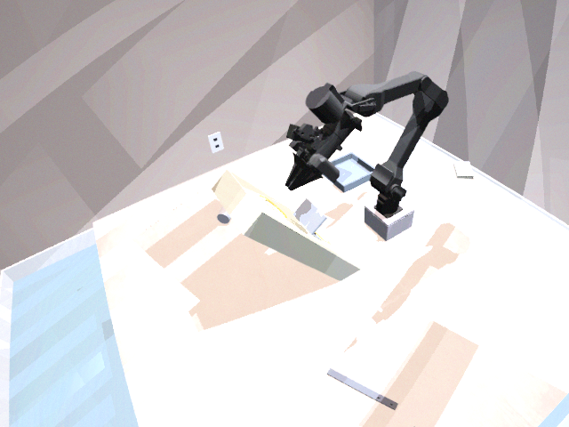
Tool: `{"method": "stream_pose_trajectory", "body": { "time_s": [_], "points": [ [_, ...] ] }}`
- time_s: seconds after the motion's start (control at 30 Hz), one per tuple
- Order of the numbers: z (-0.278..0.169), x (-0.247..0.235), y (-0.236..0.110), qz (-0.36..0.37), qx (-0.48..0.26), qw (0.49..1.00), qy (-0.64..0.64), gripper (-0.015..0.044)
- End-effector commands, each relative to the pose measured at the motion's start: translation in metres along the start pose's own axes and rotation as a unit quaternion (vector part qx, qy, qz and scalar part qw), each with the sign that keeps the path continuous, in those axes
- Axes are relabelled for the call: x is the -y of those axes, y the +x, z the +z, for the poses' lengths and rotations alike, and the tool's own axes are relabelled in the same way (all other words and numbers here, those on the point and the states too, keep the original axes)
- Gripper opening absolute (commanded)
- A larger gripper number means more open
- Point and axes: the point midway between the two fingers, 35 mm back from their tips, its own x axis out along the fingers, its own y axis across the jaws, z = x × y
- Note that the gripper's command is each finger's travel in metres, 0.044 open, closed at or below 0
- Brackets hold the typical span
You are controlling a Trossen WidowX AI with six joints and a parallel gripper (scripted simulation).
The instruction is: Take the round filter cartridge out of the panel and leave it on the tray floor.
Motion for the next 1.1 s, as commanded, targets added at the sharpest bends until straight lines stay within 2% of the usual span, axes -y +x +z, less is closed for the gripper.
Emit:
{"method": "stream_pose_trajectory", "body": {
  "time_s": [0.0, 0.8, 1.07],
  "points": [
    [0.0, 0.0, 0.008, 0.001, -0.001, 1.0, -0.003, 0.0093],
    [-0.001, 0.0, 0.046, 0.001, 0.0, 1.0, -0.003, 0.0093],
    [-0.001, 0.0, 0.048, 0.001, 0.0, 1.0, -0.003, 0.0093]
  ]
}}
